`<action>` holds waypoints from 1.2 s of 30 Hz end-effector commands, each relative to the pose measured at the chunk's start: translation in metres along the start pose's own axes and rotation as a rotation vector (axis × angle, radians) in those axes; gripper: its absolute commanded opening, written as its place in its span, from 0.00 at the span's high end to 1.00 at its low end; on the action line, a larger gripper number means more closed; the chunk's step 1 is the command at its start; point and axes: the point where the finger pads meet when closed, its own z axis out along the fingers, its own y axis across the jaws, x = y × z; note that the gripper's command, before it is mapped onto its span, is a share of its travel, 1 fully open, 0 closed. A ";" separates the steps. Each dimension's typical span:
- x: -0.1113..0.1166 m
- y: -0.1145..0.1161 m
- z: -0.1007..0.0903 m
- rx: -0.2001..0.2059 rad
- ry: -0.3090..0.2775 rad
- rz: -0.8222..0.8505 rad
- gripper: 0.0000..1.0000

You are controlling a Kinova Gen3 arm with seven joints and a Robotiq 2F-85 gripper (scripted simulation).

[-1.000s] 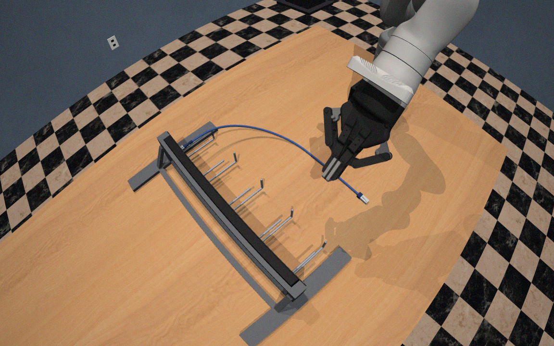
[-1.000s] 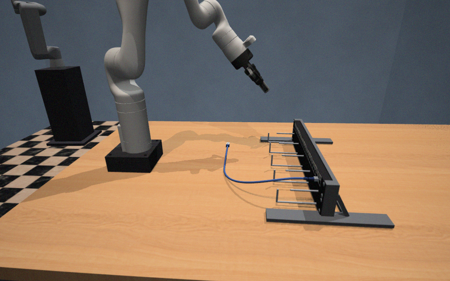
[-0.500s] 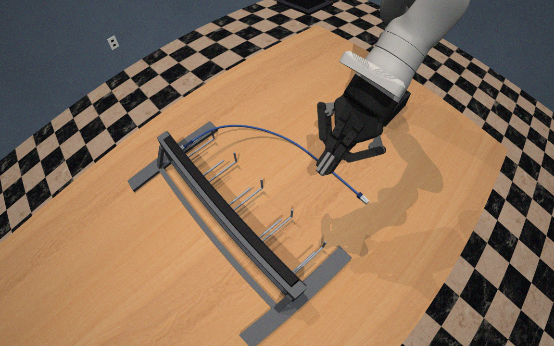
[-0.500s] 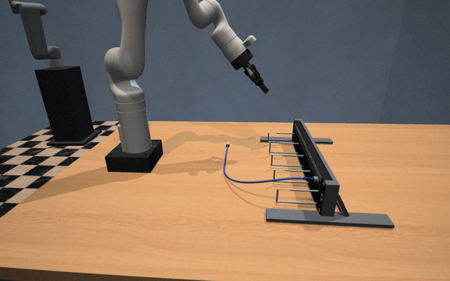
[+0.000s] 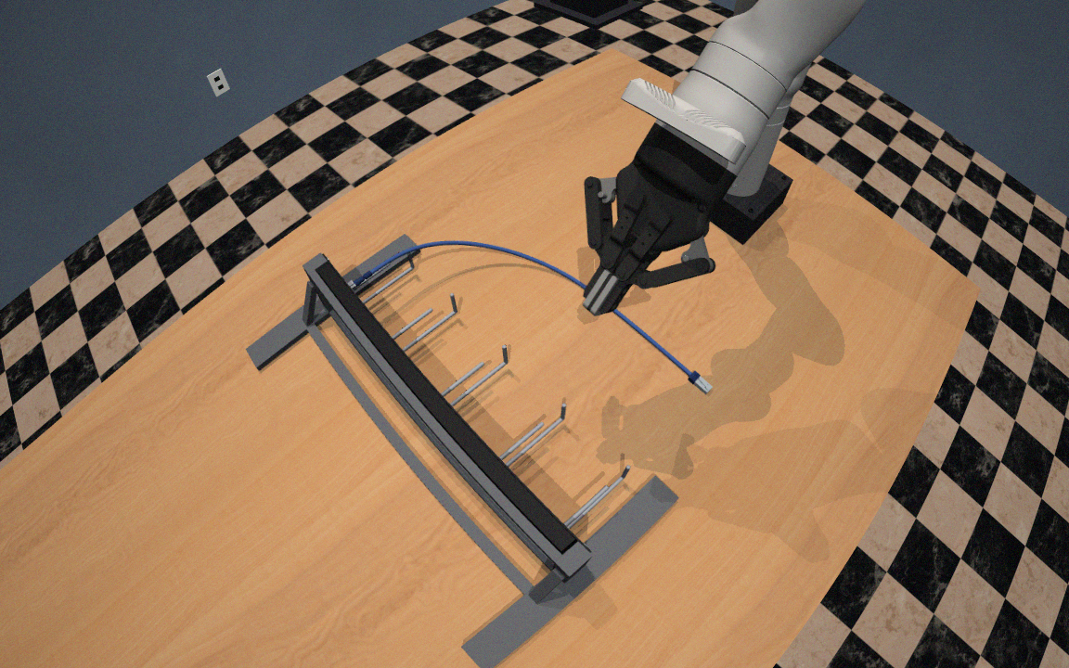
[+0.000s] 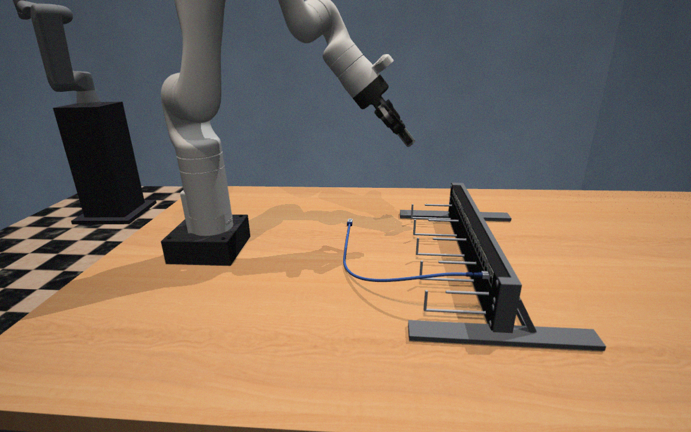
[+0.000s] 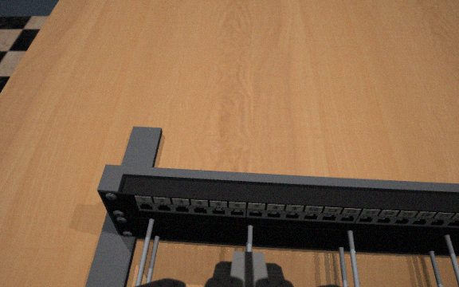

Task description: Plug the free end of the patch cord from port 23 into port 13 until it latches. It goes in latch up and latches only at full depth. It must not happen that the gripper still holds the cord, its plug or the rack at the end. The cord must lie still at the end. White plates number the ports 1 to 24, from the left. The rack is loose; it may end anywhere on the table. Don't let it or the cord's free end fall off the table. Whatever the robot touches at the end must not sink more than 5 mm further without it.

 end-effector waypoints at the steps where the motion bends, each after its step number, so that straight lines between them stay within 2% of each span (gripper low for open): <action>1: 0.000 0.011 0.000 0.002 0.005 0.019 1.00; 15: -0.001 0.042 0.000 0.004 0.004 0.020 1.00; 36: -0.003 0.055 0.000 0.004 -0.001 0.016 1.00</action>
